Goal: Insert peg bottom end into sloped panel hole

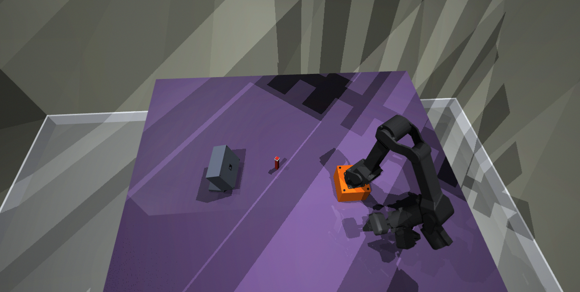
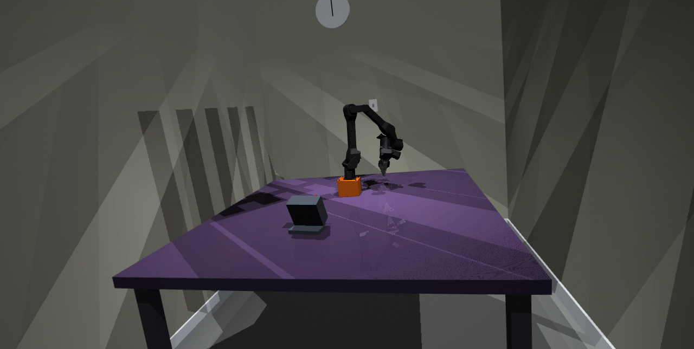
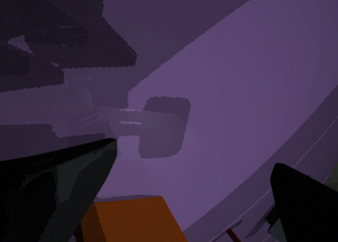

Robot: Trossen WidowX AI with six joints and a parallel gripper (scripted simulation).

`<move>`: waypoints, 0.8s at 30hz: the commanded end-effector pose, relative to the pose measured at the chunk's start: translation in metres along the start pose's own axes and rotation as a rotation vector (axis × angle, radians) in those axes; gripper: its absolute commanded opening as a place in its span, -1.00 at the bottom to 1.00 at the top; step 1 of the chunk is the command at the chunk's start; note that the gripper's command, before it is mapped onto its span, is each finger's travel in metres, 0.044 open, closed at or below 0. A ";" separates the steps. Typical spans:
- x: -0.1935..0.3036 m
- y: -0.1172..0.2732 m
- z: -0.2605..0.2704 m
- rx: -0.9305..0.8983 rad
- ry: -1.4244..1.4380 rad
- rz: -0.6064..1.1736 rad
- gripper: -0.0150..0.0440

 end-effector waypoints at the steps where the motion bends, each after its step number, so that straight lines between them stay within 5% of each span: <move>1: 0.000 0.000 0.000 -0.001 -0.002 0.001 0.95; 24: -0.003 -0.026 -0.043 -0.092 -0.228 0.091 1.00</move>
Point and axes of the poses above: the point midway between the two fingers, 35 mm back from their tips, its own y axis back along the fingers, its own z axis across the jaws, x = y × z, the point moved 5 cm from there along y, back along the fingers, and after that the axes turned 13 degrees about y, right-handed, at the moved point
